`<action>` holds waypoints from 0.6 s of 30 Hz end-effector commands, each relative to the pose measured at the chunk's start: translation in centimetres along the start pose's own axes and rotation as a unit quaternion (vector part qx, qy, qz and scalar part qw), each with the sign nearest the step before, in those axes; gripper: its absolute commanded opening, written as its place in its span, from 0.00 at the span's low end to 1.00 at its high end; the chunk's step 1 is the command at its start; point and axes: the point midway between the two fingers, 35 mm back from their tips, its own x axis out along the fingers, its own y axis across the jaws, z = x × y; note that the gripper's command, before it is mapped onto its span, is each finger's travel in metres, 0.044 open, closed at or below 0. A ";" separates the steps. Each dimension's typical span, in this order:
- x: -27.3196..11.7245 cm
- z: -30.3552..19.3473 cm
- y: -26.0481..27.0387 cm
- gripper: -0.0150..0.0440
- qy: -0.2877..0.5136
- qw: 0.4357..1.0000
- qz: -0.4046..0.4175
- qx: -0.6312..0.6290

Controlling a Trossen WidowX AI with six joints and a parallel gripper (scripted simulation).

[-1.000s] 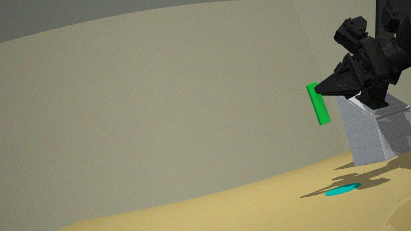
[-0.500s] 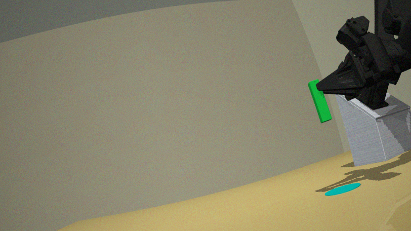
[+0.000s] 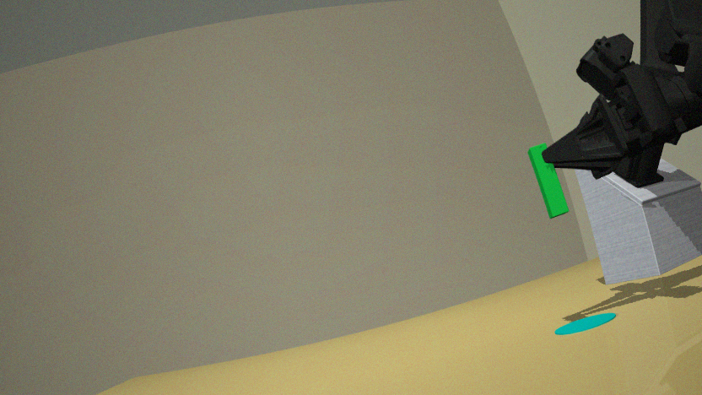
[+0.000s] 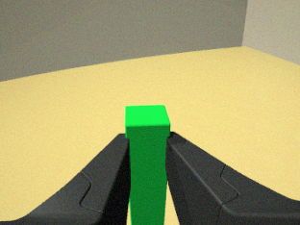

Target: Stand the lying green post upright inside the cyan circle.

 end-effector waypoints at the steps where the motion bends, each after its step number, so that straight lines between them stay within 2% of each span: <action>1: 0.1 -0.6 0.2 0.29 0.000 1.000 0.000 0.001; 18: 0.4 -4.1 0.4 0.29 0.001 1.000 -0.003 0.001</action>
